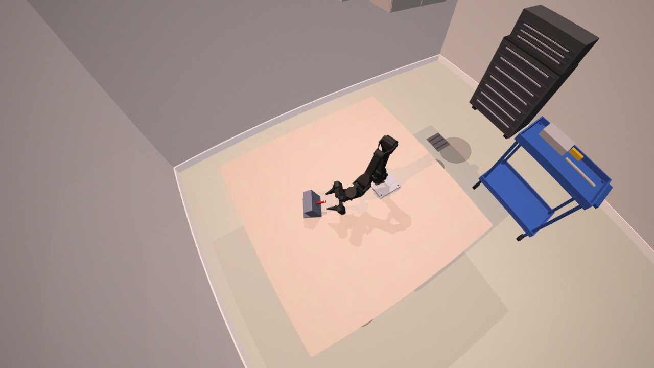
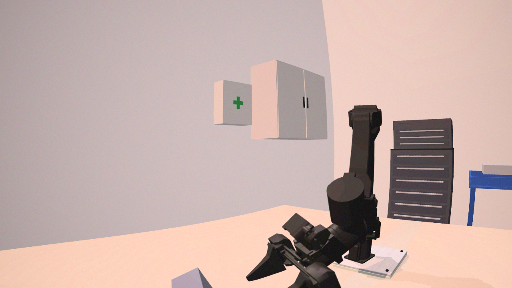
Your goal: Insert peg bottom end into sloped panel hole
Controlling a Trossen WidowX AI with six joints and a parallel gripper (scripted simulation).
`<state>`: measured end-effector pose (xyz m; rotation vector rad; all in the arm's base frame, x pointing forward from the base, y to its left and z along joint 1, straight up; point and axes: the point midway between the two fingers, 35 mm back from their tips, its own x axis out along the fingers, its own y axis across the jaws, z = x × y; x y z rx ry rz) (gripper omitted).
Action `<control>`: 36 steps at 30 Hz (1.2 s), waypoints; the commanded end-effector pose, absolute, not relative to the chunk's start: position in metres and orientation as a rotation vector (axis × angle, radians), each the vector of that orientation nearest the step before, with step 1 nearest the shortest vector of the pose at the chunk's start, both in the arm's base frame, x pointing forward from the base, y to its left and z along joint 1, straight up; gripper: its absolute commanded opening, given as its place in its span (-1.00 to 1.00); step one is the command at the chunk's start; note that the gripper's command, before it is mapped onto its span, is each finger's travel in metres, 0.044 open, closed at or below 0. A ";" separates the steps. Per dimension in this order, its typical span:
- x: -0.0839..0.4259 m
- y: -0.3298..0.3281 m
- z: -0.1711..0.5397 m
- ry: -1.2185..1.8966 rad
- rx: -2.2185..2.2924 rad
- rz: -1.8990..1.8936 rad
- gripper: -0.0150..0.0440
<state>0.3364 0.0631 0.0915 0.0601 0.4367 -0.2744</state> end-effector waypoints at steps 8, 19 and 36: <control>0.326 0.068 0.099 0.431 0.065 -0.274 1.00; 0.315 0.072 0.104 0.432 0.064 -0.274 1.00; 0.298 0.077 0.109 0.431 0.061 -0.272 1.00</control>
